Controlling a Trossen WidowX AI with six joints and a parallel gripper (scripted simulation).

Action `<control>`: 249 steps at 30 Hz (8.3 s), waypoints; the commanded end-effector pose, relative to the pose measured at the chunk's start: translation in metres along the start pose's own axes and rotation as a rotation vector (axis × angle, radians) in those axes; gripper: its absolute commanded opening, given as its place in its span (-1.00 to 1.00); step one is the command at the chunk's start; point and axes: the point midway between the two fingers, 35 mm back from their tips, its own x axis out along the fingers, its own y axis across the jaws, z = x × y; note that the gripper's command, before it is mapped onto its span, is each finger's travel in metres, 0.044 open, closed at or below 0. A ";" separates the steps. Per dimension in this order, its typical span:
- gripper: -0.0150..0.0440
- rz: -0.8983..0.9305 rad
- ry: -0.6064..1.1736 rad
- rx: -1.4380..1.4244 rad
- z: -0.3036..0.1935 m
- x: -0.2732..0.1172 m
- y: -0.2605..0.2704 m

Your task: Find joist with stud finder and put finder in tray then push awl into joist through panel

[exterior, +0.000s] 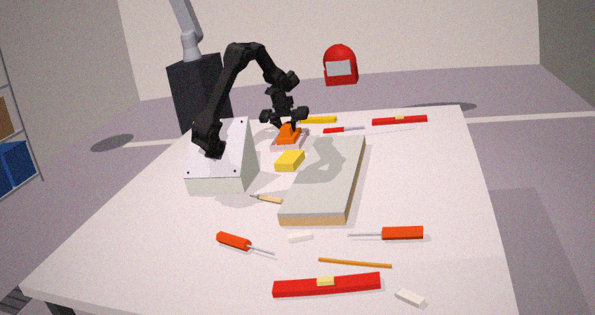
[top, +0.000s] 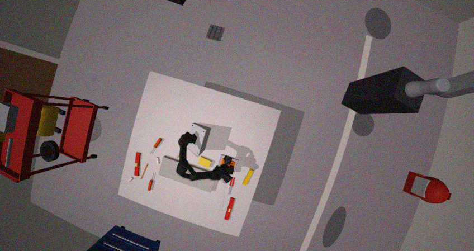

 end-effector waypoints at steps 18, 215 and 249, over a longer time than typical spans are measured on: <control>0.31 0.002 0.005 -0.002 -0.004 0.010 0.001; -0.49 0.345 -0.364 0.857 -0.344 -0.198 -0.141; -0.49 -0.007 -1.144 -0.011 -0.307 -0.232 -0.213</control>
